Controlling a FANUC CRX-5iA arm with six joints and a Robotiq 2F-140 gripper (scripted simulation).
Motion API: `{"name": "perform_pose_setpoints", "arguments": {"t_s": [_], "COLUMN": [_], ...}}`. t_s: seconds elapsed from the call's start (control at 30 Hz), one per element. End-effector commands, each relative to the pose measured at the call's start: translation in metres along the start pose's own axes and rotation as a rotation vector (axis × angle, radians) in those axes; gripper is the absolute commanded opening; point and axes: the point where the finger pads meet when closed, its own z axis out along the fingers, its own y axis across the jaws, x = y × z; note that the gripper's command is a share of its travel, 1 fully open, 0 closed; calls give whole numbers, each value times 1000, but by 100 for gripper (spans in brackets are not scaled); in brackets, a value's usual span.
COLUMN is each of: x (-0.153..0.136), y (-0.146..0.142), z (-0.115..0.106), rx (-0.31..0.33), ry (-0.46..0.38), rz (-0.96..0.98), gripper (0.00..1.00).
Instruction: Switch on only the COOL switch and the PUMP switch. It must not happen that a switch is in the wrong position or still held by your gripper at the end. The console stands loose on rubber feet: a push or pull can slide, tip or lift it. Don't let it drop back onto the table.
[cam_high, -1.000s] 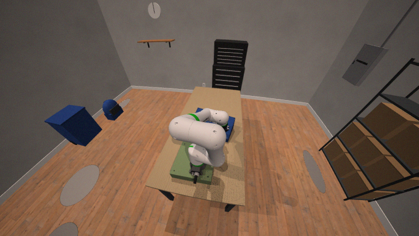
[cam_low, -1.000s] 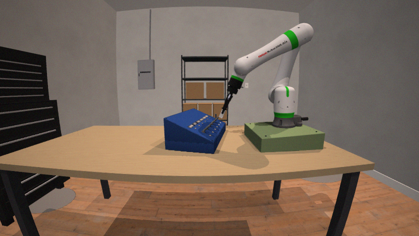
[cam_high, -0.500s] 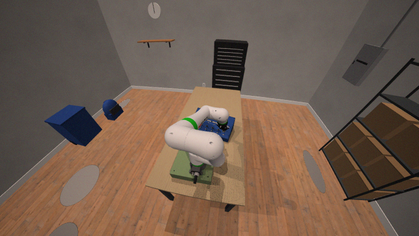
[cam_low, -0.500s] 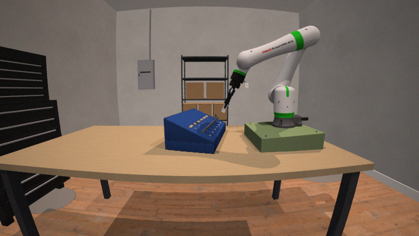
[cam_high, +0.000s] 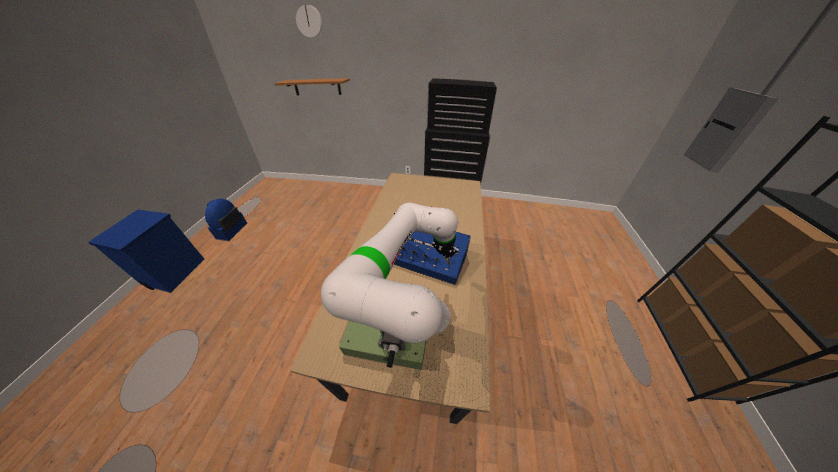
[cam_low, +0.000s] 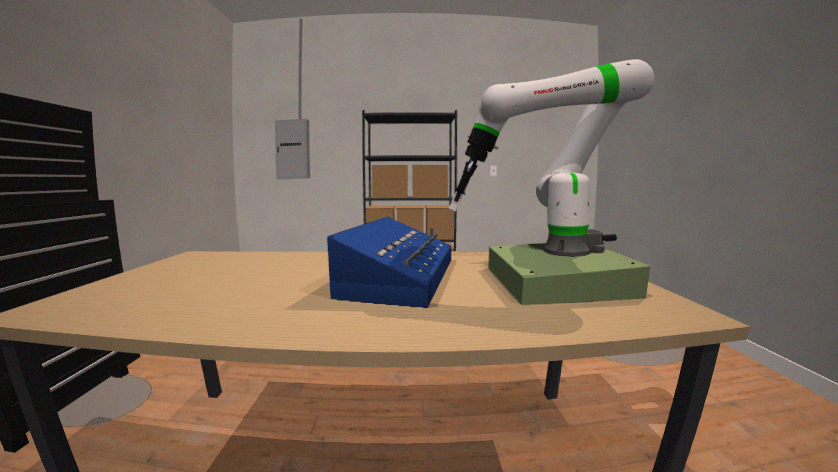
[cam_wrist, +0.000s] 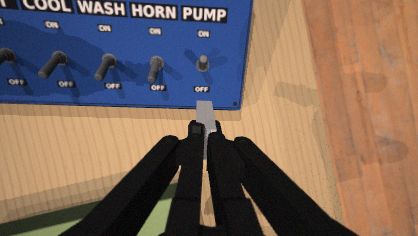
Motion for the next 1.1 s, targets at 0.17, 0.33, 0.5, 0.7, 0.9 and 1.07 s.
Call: {"name": "perform_pose_setpoints", "arguments": {"t_s": [0.17, 0.33, 0.5, 0.7, 0.9, 1.07], "x": [-1, -5, -8, -14, -20, -24], "y": [-29, -80, -110, -153, -188, -208], "z": [4, 9, 9, 8, 4, 0], "rx": [5, 2, -4, -10, -9, -3], "ry": [-25, -53, -58, -46, -22, -3], "rz": [0, -2, -3, -4, -3, -1], "gripper": [0, 0, 0, 0, 0, 0]}}
